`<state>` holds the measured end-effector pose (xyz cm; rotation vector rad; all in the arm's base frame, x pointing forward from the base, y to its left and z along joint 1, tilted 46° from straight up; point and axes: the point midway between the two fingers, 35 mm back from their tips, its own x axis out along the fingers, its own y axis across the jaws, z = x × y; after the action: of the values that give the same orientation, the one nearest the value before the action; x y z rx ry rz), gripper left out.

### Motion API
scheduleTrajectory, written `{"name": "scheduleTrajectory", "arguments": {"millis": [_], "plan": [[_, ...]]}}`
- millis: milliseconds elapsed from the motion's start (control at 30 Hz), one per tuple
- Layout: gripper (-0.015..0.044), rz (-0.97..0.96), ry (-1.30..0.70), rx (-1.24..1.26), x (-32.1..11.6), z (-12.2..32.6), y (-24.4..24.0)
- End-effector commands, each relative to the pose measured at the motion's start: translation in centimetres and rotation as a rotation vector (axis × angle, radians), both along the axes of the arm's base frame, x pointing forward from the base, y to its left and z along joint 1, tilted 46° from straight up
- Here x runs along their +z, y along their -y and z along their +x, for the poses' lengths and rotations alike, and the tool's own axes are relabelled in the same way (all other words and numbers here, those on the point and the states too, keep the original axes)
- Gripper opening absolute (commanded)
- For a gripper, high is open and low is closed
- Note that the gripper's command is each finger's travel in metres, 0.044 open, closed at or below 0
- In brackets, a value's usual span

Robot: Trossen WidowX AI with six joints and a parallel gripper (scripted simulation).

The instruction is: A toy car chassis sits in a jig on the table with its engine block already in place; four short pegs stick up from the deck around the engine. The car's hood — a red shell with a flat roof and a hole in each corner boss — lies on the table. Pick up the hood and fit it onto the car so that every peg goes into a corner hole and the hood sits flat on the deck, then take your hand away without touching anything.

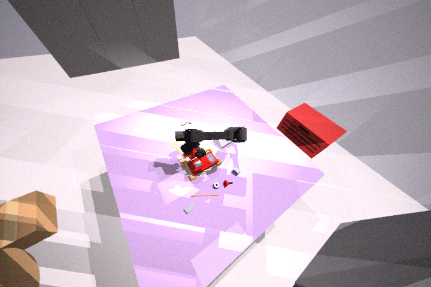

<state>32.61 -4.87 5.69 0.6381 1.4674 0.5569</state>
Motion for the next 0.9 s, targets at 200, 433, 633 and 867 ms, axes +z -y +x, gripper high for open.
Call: {"name": "scheduleTrajectory", "arguments": {"millis": [200, 433, 633, 867], "plan": [[0.0000, 0.033, -0.041, -0.046, 4.0, 1.0, -4.2], [0.0000, 0.034, -0.041, -0.047, 3.2, 1.0, -4.7], [0.0000, 0.035, -0.041, -0.047, 1.4, 1.2, -6.5], [0.0000, 0.036, -0.041, -0.047, 0.3, 1.3, -7.6]]}}
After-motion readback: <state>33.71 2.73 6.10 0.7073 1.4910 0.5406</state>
